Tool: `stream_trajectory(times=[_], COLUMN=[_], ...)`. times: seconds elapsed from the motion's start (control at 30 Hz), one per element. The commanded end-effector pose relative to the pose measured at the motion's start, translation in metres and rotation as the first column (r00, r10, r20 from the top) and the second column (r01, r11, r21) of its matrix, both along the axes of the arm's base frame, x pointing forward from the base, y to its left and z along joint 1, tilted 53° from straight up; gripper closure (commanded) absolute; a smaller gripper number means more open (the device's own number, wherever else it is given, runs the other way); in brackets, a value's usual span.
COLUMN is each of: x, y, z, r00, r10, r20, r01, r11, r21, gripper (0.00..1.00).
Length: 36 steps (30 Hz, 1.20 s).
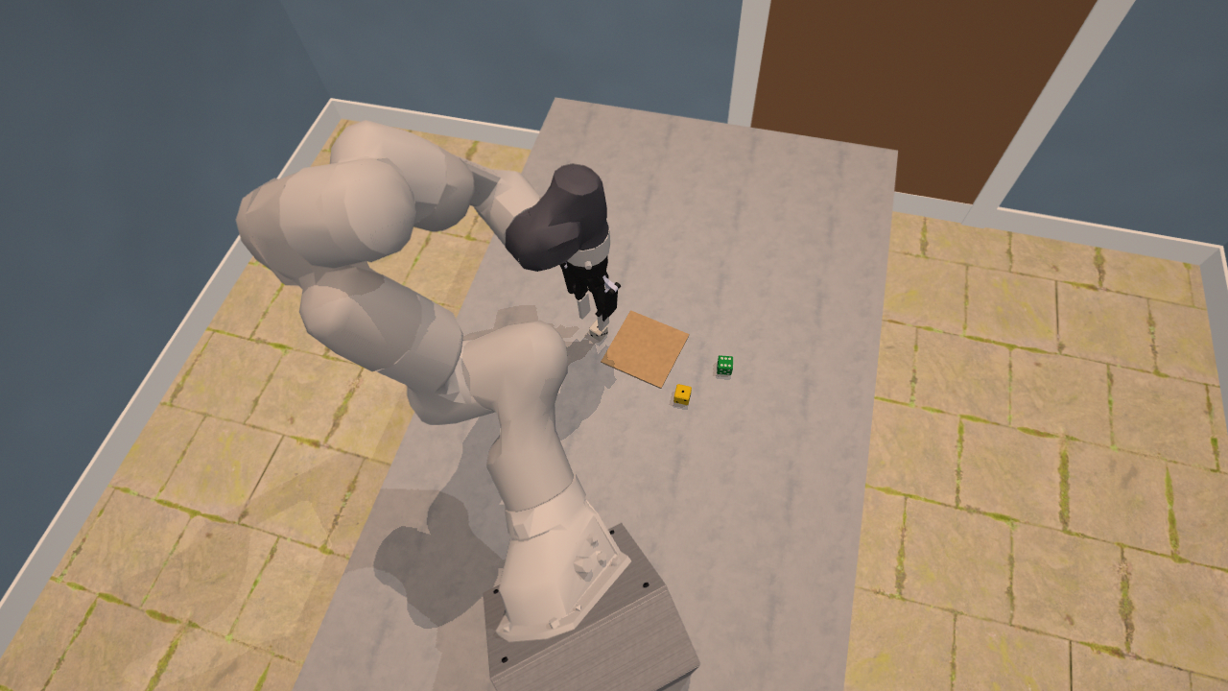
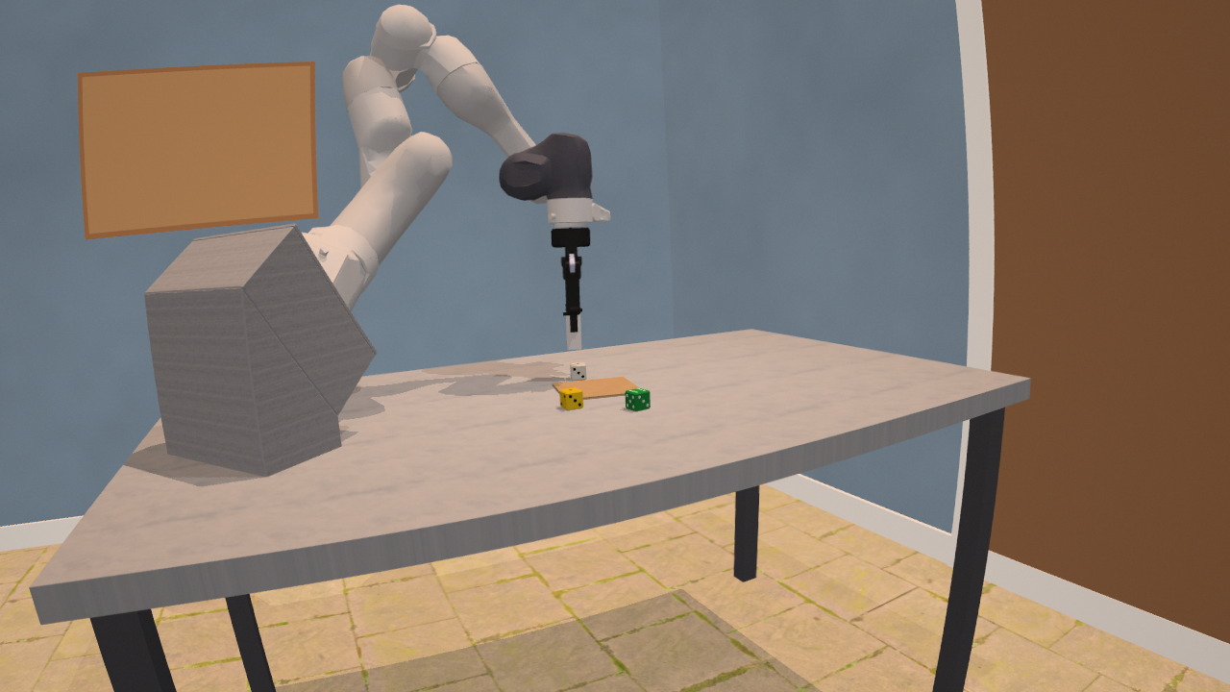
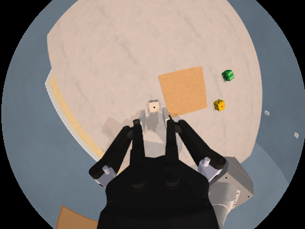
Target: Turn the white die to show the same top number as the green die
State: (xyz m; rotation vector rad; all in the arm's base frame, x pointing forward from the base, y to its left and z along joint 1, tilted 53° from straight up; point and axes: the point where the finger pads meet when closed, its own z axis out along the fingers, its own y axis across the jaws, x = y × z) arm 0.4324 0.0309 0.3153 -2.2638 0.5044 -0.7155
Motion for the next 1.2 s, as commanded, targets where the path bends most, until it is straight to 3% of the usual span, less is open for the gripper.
stream_trajectory(times=[0.0, 1.17], x=[0.004, 0.019], y=[-0.003, 0.008], z=[0.000, -0.014], r00=[1.000, 1.000], r10=[-0.006, -0.006], r20=[0.016, 0.016], r01=[0.006, 0.006], r11=[1.000, 1.000], r21=[-0.010, -0.010], gripper=[0.72, 0.72])
